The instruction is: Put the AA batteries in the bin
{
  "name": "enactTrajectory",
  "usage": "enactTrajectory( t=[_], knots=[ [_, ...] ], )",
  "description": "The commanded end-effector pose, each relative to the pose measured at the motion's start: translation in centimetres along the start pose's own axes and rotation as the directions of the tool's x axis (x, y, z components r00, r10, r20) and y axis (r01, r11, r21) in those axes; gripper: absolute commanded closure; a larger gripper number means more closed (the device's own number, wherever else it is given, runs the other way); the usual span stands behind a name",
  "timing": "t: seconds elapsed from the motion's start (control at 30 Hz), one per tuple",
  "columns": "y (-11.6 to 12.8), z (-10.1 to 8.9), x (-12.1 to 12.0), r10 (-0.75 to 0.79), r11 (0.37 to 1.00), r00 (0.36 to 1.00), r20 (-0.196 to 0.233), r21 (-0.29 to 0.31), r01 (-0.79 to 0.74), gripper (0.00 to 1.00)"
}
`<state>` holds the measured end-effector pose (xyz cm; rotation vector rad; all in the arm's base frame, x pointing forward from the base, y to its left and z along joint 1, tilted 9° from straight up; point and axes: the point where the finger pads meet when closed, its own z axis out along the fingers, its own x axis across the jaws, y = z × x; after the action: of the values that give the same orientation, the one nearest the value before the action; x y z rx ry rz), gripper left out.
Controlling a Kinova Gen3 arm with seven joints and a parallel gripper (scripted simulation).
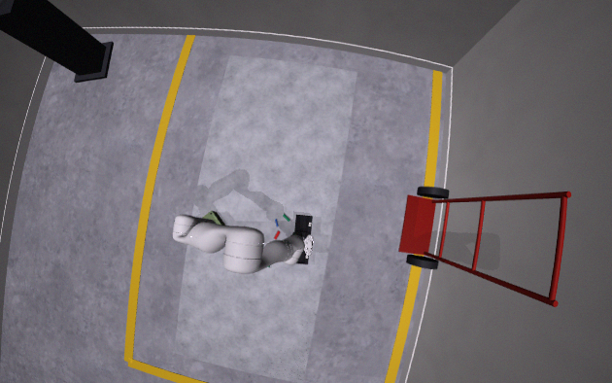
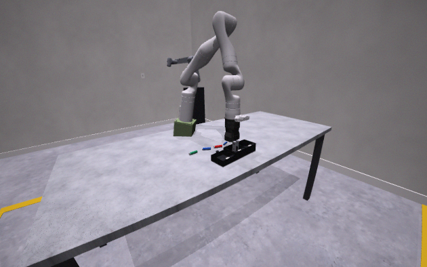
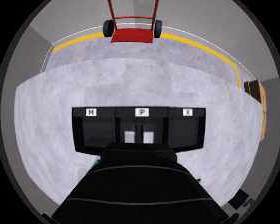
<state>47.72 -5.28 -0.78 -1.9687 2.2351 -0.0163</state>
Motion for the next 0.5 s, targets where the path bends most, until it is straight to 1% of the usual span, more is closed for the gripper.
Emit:
enactTrajectory(
  t=[0.0,0.37,0.47],
  knots=[
    [-0.07,-0.07,0.01,0.0,1.0,1.0,0.0,0.002,0.0,0.69],
    [-0.07,-0.07,0.01,0.0,1.0,1.0,0.0,0.002,0.0,0.69],
    [-0.06,-0.47,0.01,0.0,1.0,1.0,0.0,0.002,0.0,0.69]
  ],
)
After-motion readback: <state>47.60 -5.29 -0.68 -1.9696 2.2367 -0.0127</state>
